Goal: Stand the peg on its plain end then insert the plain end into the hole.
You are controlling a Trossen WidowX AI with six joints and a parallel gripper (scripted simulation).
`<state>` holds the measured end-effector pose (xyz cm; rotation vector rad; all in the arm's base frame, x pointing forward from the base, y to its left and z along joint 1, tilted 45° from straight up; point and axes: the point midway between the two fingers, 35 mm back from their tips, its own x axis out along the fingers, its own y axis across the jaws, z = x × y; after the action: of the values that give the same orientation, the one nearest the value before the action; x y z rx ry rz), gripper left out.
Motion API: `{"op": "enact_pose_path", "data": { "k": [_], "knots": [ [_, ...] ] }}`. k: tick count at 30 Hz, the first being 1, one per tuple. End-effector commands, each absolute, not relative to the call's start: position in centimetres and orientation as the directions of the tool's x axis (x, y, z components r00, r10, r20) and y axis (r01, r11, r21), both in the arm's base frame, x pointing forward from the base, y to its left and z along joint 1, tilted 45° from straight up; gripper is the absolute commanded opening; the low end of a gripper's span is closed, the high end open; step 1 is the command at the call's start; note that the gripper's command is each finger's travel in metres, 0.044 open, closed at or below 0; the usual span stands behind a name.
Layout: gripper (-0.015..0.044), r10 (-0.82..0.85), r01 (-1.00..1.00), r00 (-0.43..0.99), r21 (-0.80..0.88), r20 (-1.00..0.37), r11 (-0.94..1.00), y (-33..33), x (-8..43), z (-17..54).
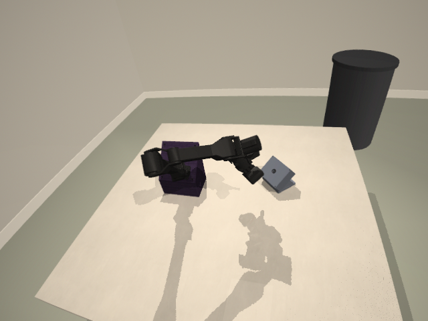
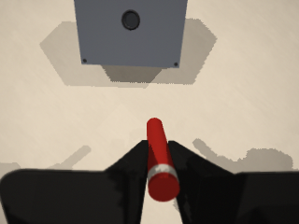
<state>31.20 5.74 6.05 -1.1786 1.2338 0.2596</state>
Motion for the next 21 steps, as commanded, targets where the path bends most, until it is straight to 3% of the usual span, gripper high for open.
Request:
{"op": "enact_pose_path", "data": {
  "k": [1, 21],
  "knots": [
    [0.0000, -0.380, -0.739, 0.405, -0.542, -0.832, 0.400, 7.0, 31.6, 5.6],
    [0.0000, -0.246, -0.811, 0.480, -0.533, -0.842, 0.242, 11.6, 33.2, 4.0]
  ]
}}
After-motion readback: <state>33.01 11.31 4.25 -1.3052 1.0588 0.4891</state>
